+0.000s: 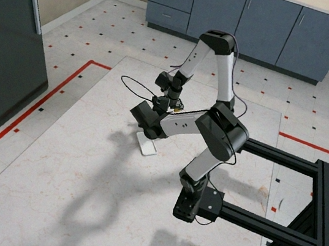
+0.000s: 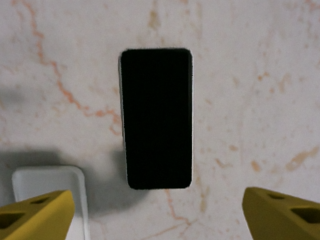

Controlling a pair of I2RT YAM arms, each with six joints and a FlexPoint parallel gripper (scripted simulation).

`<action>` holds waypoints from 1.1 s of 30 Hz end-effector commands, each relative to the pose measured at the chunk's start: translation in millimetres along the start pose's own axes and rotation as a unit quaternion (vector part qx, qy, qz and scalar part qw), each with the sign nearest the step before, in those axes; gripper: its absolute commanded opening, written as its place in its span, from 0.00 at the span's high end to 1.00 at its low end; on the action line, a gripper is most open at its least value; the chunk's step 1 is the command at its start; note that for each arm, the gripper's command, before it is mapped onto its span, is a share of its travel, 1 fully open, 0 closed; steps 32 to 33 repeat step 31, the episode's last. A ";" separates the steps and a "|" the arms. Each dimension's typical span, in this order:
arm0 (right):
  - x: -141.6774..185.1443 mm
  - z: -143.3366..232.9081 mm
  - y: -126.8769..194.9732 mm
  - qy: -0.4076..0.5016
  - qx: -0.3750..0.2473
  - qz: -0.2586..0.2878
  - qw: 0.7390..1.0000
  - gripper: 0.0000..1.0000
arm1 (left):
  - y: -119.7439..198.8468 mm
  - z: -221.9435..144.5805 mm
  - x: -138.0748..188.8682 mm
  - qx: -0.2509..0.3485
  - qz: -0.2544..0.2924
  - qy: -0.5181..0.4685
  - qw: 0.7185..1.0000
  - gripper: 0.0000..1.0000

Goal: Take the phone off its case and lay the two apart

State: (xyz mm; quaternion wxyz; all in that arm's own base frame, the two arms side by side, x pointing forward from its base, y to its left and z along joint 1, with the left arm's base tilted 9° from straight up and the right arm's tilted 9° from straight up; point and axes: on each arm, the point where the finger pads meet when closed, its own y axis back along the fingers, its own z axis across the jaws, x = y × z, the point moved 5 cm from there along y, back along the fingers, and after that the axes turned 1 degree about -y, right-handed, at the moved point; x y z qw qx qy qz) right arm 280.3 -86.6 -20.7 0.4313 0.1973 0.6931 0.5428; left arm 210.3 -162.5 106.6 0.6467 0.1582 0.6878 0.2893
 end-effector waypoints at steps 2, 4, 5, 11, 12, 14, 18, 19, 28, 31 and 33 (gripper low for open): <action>-1.2 1.7 19.9 -0.018 -0.001 -0.075 0.997 0.10 | -0.5 7.7 -12.0 -0.008 -0.008 -0.011 1.000 0.00; 5.7 1.5 28.2 -0.013 -0.003 -0.093 0.996 0.10 | -0.5 7.7 -12.0 -0.008 -0.008 -0.011 1.000 0.00; 8.6 1.5 31.4 -0.011 -0.004 -0.099 0.995 0.10 | -0.5 7.7 -12.0 -0.008 -0.008 -0.011 1.000 0.00; 19.4 2.8 38.6 0.005 -0.013 -0.103 0.995 0.10 | -0.5 7.7 -12.0 -0.008 -0.008 -0.011 1.000 0.00; 21.4 1.0 36.9 0.010 -0.008 -0.099 0.995 0.10 | -0.5 7.7 -12.0 -0.008 -0.008 -0.011 1.000 0.00; 21.5 0.5 36.3 0.009 -0.007 -0.098 0.995 0.10 | -0.5 7.7 -12.0 -0.008 -0.008 -0.011 1.000 0.00; 20.0 1.6 36.9 0.008 -0.009 -0.100 0.995 0.10 | -0.5 7.7 -12.0 -0.008 -0.008 -0.011 1.000 0.00; 20.0 1.6 36.9 0.008 -0.009 -0.100 0.995 0.10 | -0.5 7.7 -12.0 -0.008 -0.008 -0.011 1.000 0.00; 20.0 1.6 36.9 0.008 -0.009 -0.100 0.995 0.10 | -0.5 7.7 -12.0 -0.008 -0.008 -0.011 1.000 0.00; 20.0 1.6 36.9 0.008 -0.009 -0.100 0.995 0.10 | -0.5 7.7 -12.0 -0.008 -0.008 -0.011 1.000 0.00; 20.0 1.6 36.9 0.008 -0.009 -0.100 0.995 0.10 | -0.5 7.7 -12.0 -0.008 -0.008 -0.011 1.000 0.00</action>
